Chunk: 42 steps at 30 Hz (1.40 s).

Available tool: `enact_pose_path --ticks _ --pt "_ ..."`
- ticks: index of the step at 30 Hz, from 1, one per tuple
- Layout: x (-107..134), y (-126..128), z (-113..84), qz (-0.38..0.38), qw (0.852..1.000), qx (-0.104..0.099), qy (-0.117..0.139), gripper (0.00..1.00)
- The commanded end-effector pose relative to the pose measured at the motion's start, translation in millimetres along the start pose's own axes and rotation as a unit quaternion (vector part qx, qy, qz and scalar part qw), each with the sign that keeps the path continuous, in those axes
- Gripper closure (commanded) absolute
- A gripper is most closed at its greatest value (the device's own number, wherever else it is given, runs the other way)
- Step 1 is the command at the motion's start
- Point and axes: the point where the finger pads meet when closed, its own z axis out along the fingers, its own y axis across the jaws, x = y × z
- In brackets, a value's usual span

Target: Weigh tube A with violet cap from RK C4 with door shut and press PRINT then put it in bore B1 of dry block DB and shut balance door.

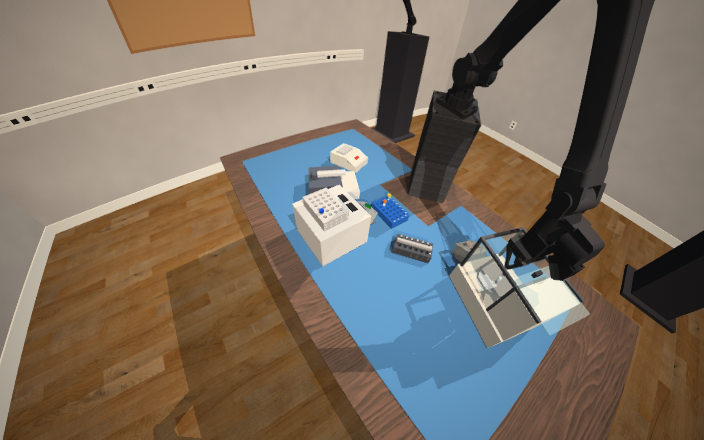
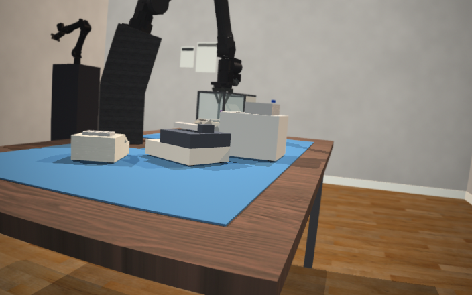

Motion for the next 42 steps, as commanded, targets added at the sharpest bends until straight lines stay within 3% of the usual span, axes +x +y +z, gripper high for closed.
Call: enact_pose_path --ticks 1,6,20,23,29,37,40,42 --pt "-4.7 2.2 -15.5 0.005 1.0 0.0 -0.007 0.64" --pt "-10.2 3.0 -17.2 0.004 1.0 0.0 -0.011 0.64" --pt "-7.3 3.2 -44.7 0.004 1.0 0.0 -0.01 0.64" --pt "-2.7 0.2 -40.0 0.007 1.0 0.001 -0.004 0.64" --pt "-9.2 3.2 -57.1 0.004 1.0 0.0 -0.012 0.64" --pt "-5.0 2.4 -69.1 0.004 1.0 0.001 -0.008 0.64" --pt "-0.7 3.7 -65.1 0.003 1.0 0.0 -0.003 0.64" --pt "-3.5 3.9 -73.6 0.003 1.0 0.0 -0.007 0.64"
